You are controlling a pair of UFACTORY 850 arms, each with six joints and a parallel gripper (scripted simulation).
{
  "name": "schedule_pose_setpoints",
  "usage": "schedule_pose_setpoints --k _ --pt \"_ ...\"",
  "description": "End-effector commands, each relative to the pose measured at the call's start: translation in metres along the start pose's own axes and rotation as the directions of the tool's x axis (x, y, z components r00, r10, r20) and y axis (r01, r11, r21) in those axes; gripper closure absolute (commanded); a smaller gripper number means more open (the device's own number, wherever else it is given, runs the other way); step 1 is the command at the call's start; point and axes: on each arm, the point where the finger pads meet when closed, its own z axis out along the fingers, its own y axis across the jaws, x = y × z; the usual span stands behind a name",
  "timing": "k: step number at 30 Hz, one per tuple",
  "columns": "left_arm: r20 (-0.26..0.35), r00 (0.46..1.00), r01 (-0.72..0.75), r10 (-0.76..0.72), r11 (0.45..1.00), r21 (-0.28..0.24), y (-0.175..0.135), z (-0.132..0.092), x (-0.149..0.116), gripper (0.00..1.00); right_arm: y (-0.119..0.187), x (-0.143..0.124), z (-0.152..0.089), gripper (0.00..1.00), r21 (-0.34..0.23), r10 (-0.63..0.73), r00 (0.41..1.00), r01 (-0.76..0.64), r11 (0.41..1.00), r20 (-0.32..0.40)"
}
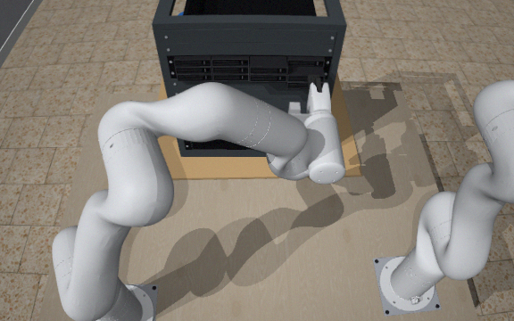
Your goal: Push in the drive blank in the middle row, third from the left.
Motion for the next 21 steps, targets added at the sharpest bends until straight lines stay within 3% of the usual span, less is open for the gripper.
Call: schedule_pose_setpoints --k 1,21 --pt "-0.001 1.000 0.003 -0.003 1.000 -0.002 0.002 0.000 0.000 1.00 0.000 0.000 -0.001 0.00 0.000 0.000 1.000 0.000 1.000 -0.002" --pt "-0.001 1.000 0.003 -0.003 1.000 -0.002 -0.003 -0.004 0.015 1.00 0.000 0.000 -0.001 0.00 0.000 0.000 1.000 0.000 1.000 -0.002"
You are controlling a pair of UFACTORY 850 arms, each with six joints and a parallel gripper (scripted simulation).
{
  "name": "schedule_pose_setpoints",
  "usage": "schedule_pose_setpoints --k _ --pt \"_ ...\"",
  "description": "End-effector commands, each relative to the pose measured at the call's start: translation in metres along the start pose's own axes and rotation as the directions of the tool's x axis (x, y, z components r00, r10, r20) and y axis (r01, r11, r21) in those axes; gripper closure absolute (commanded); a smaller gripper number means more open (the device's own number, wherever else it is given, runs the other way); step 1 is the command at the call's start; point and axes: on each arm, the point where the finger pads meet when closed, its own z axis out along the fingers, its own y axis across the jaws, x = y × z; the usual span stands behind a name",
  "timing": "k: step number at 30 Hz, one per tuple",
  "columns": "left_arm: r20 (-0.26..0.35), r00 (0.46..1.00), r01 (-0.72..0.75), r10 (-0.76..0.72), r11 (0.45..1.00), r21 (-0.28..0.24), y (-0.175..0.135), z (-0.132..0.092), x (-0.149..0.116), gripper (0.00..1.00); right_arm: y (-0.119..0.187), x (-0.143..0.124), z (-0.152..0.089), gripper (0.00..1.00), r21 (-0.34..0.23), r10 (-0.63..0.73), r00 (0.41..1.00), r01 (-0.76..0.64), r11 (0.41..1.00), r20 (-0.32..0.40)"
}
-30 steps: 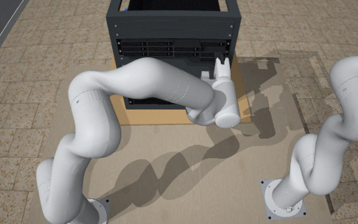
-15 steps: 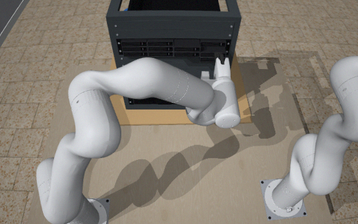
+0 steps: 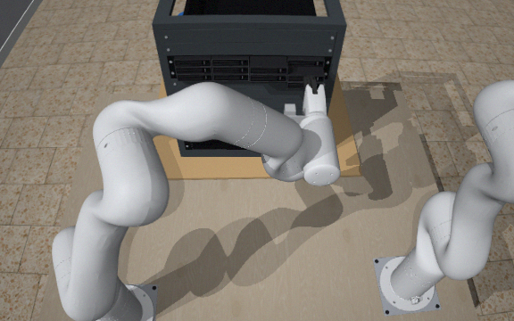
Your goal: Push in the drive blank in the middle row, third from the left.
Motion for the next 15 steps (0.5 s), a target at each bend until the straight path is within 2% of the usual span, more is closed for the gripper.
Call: schedule_pose_setpoints --k 1,15 --pt "0.000 1.000 0.003 -0.003 1.000 -0.003 0.000 -0.002 0.007 1.00 0.000 0.000 -0.001 0.00 0.000 0.000 1.000 0.000 1.000 -0.002" --pt "0.000 1.000 0.003 -0.003 1.000 -0.003 -0.023 -0.021 0.080 1.00 0.000 0.000 -0.001 0.00 0.000 0.000 1.000 0.000 1.000 -0.002"
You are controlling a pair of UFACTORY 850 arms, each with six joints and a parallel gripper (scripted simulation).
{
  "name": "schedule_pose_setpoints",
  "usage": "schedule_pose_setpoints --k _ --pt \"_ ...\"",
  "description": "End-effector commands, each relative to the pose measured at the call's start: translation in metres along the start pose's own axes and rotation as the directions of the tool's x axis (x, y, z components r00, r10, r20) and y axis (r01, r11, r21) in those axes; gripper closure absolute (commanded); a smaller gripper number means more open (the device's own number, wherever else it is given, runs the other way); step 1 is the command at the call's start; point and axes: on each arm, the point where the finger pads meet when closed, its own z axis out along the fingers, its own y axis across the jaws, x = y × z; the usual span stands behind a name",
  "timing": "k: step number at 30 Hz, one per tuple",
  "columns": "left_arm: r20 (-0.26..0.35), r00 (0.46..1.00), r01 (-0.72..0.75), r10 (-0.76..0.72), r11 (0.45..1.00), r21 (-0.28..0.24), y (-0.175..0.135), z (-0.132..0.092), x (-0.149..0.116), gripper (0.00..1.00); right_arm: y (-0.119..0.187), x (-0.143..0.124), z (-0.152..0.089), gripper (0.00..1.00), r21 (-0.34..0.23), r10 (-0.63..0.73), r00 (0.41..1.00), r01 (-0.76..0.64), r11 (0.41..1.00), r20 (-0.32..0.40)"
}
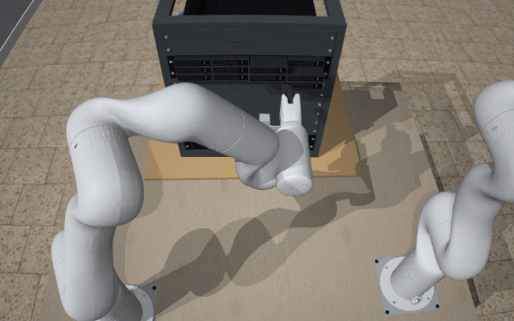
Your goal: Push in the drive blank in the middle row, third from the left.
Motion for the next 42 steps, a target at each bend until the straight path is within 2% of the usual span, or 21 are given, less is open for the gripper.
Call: schedule_pose_setpoints --k 1,10,20,23,32,42 --pt "0.002 1.000 0.003 -0.003 1.000 -0.003 -0.004 -0.005 0.018 1.00 0.000 0.000 -0.001 0.00 0.000 0.000 1.000 0.000 1.000 -0.002" --pt "0.002 1.000 0.003 -0.003 1.000 -0.003 -0.012 -0.012 0.046 1.00 0.000 0.000 -0.001 0.00 0.000 0.000 1.000 0.000 1.000 -0.002" --pt "0.002 1.000 0.003 -0.003 1.000 -0.003 -0.013 -0.012 0.050 1.00 0.000 0.000 -0.001 0.00 0.000 0.000 1.000 0.000 1.000 -0.002" --pt "0.002 1.000 0.003 -0.003 1.000 -0.003 -0.013 -0.005 0.050 1.00 0.000 0.000 -0.001 0.00 0.000 0.000 1.000 0.000 1.000 -0.002" --pt "0.002 1.000 0.003 -0.003 1.000 -0.004 -0.013 0.038 0.049 1.00 0.000 0.000 -0.001 0.00 0.000 0.000 1.000 0.000 1.000 -0.002" --pt "0.002 1.000 0.003 -0.003 1.000 -0.004 -0.013 0.040 0.049 1.00 0.000 0.000 -0.001 0.00 0.000 0.000 1.000 0.000 1.000 -0.002"
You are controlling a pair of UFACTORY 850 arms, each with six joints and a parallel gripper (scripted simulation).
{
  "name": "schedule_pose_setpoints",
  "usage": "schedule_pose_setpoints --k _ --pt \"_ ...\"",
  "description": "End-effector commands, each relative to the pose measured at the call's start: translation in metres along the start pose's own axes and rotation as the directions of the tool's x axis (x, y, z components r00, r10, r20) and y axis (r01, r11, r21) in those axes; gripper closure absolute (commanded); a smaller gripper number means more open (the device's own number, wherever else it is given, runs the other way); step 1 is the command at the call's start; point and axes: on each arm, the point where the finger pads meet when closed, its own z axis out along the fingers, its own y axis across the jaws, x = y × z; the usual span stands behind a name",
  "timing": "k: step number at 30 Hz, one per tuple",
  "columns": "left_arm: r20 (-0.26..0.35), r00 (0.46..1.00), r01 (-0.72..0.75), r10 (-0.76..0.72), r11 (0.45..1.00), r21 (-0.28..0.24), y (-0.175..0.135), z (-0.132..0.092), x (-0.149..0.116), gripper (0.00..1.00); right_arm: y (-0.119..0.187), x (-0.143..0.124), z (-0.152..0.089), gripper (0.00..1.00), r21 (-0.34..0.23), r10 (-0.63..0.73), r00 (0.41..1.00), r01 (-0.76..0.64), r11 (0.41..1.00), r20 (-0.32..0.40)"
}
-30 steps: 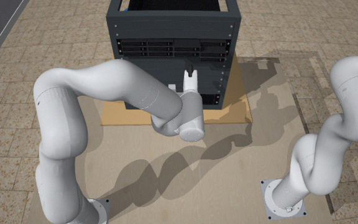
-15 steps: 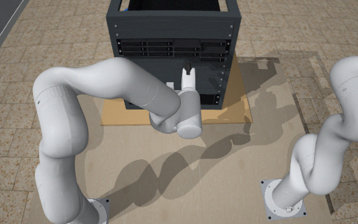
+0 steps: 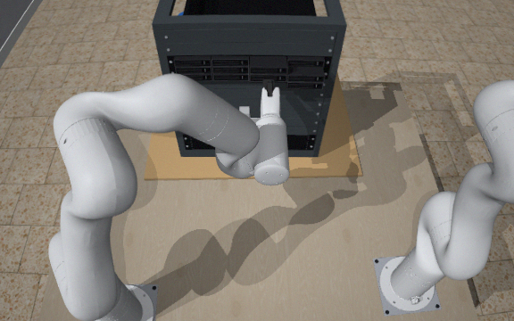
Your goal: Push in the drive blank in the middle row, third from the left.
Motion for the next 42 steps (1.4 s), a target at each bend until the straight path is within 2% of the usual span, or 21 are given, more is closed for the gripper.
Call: schedule_pose_setpoints --k 1,42 --pt "-0.001 1.000 0.002 -0.002 1.000 -0.003 0.002 0.001 0.000 1.00 0.000 0.000 -0.001 0.00 0.000 0.000 1.000 0.000 1.000 -0.002" --pt "-0.001 1.000 0.002 -0.002 1.000 -0.003 0.002 0.021 0.000 1.00 0.000 0.000 -0.001 0.00 0.000 0.000 1.000 0.000 1.000 -0.002"
